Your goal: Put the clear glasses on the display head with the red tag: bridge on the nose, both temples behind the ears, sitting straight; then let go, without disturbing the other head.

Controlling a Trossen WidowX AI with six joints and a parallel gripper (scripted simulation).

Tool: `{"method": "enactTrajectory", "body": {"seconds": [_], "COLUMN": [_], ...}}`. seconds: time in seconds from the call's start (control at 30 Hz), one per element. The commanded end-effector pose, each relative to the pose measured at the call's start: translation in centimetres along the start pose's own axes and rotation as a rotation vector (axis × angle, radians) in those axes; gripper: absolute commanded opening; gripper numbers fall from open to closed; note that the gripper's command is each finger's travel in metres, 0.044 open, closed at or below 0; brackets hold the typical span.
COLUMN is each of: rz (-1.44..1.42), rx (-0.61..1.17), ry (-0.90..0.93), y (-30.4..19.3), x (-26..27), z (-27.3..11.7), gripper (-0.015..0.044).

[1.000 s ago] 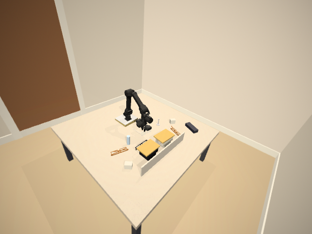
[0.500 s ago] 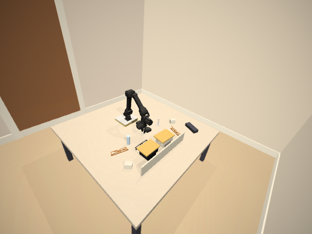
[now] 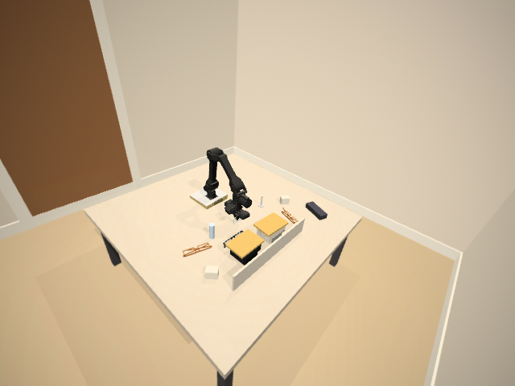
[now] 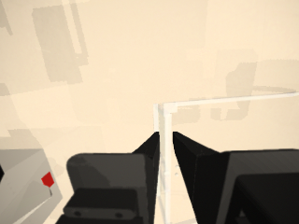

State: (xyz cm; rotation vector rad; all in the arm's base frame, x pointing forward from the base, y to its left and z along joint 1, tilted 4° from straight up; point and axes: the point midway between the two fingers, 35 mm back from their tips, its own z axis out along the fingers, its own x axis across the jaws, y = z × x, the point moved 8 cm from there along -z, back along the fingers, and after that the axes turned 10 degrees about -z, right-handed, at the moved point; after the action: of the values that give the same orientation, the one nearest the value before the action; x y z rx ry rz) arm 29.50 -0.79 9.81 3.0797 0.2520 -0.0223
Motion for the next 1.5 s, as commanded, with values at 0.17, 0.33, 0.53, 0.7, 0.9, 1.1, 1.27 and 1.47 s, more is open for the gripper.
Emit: {"method": "enactTrajectory", "body": {"seconds": [0.17,0.33,0.53,0.7,0.9,1.1,1.27,1.47], "rz": [0.000,0.000,-0.001,-0.002,-0.004,-0.004,-0.070,-0.227], "rx": [0.000,0.000,-0.001,-0.001,-0.002,-0.002,0.009,0.033], "ry": [0.000,0.000,0.000,-0.001,-0.003,-0.003,0.001,0.017], "y": [0.0,0.0,0.1,0.1,0.1,0.2,0.7,1.8], "x": [0.0,0.0,0.3,0.5,0.5,0.5,0.1,-0.6], "z": [-0.1,-0.1,-2.5,-5.4,-8.5,-10.0,-10.2,-10.6], "gripper": [0.0007,0.0000,0.0000,0.0000,0.0000,0.0000,0.0000,0.0000]}}
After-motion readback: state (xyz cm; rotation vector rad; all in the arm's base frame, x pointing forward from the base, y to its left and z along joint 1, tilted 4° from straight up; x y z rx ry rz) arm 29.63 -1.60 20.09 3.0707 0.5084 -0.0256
